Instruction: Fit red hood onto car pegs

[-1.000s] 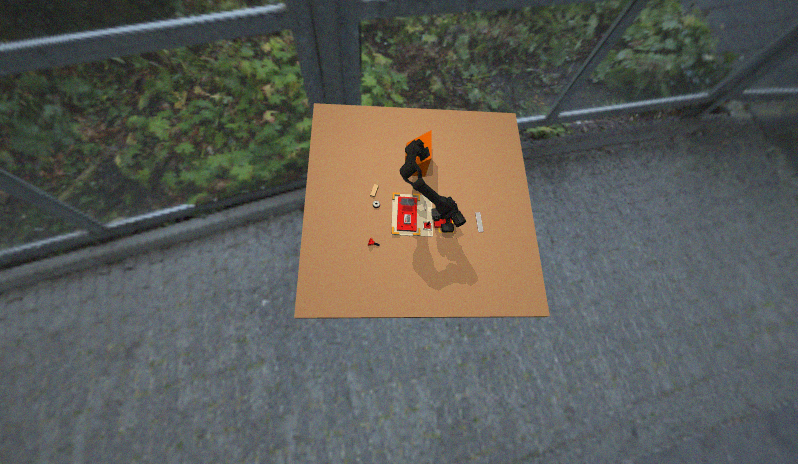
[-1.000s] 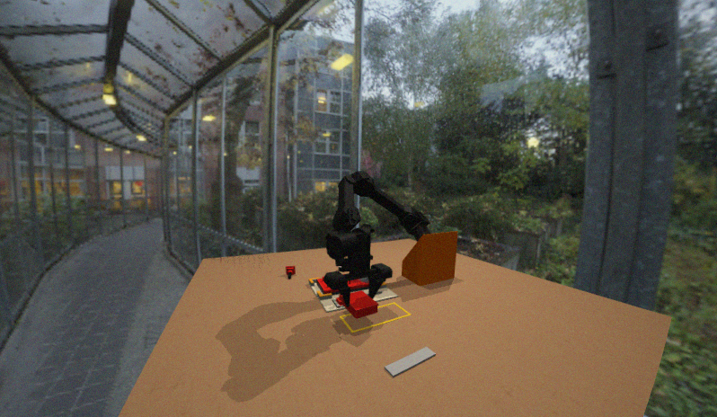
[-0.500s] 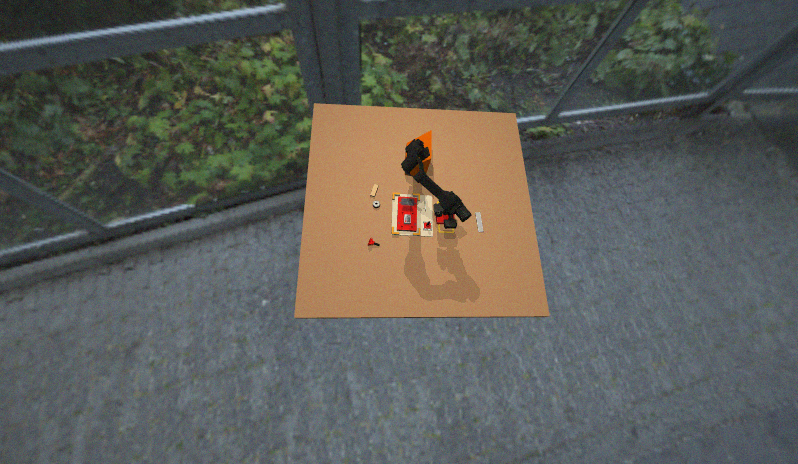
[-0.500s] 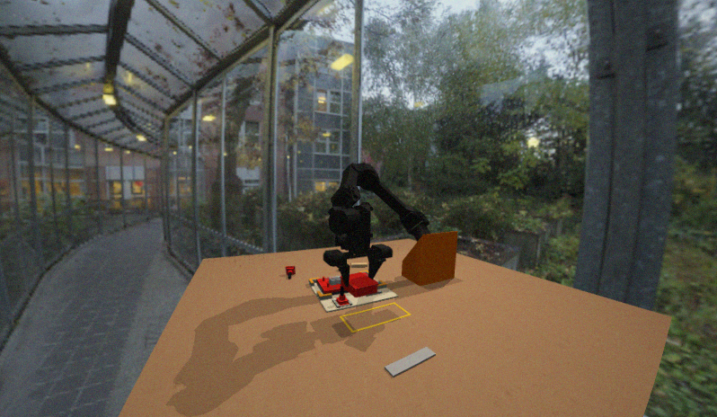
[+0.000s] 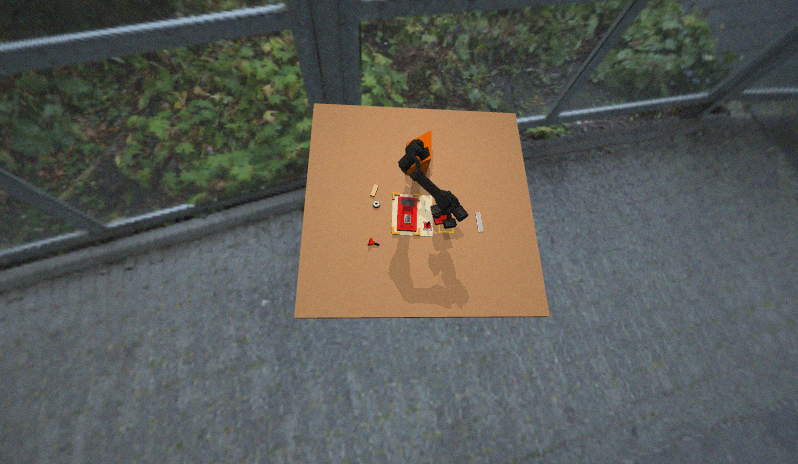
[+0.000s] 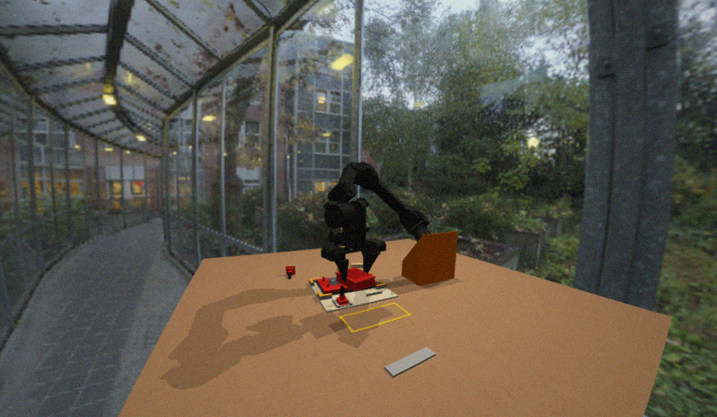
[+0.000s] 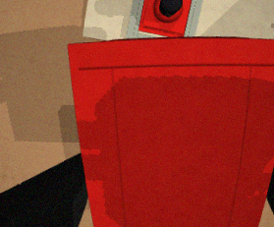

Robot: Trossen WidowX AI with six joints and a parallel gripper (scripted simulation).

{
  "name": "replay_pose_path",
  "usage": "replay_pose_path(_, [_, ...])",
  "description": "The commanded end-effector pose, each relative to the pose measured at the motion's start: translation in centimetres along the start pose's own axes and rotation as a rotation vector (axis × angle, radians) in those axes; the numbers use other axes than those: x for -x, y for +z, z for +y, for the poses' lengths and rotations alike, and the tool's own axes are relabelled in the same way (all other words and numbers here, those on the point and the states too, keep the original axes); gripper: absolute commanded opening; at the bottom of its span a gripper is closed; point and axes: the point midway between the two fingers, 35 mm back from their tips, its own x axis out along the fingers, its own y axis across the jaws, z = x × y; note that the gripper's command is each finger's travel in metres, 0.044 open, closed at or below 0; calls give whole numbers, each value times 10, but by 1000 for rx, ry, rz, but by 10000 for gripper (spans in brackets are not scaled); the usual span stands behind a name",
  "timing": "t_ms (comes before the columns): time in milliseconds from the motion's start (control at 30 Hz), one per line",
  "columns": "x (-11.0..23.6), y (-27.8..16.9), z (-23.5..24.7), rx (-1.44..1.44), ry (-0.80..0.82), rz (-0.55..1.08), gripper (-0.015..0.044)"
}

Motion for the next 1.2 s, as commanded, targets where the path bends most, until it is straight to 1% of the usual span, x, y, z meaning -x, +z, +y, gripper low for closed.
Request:
replay_pose_path(0, [1, 13, 0, 77, 3, -2, 0])
replay_pose_path(1167, [4, 125, -25, 931, -1, 2, 0])
